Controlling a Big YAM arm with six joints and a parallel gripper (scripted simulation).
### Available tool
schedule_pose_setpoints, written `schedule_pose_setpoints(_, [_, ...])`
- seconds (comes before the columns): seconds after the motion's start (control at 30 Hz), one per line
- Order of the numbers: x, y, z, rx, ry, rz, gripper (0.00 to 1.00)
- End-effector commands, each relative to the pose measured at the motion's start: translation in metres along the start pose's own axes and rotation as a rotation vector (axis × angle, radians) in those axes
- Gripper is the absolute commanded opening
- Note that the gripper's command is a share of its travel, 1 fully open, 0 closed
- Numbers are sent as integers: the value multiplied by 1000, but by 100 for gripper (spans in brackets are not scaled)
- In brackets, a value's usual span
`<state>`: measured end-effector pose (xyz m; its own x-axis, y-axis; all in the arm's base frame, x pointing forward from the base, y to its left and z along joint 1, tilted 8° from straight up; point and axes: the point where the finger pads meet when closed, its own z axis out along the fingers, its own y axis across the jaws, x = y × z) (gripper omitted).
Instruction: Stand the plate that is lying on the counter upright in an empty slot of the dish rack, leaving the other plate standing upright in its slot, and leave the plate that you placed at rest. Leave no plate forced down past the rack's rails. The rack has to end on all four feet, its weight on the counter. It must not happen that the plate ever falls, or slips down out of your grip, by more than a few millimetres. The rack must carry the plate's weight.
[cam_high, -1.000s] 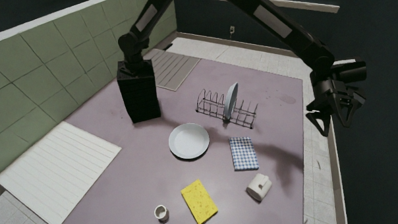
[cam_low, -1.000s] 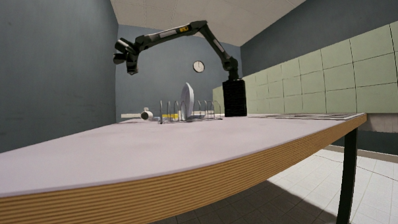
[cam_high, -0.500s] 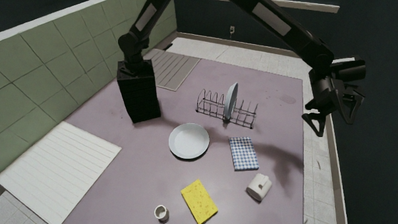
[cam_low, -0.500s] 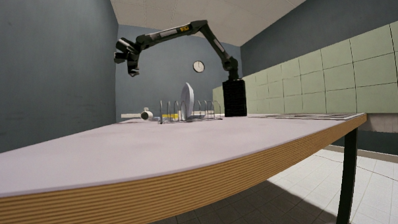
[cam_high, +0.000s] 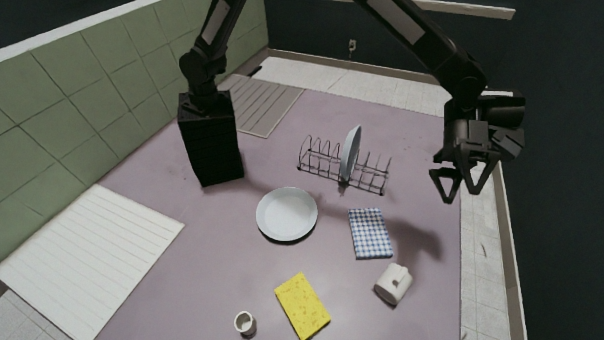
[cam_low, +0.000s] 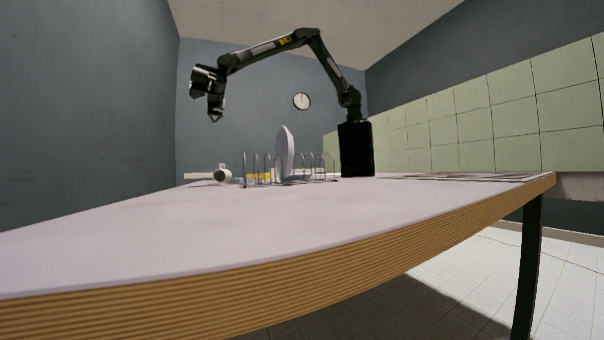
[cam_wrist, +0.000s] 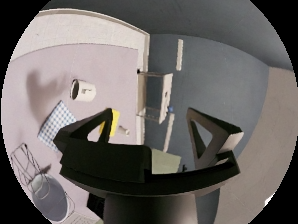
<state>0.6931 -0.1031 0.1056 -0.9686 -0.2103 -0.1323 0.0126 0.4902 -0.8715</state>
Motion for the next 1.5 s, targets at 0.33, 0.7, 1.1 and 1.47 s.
schedule_pose_setpoints(0.33, [97, 24, 5, -305, 65, 430, 100])
schedule_pose_setpoints(0.7, [240, 89, 19, -746, 145, 858, 100])
schedule_pose_setpoints(1.1, [387, 161, 30, -1173, 264, 1256, 100])
schedule_pose_setpoints(1.47, [459, 190, 37, -1404, 282, 1467, 100])
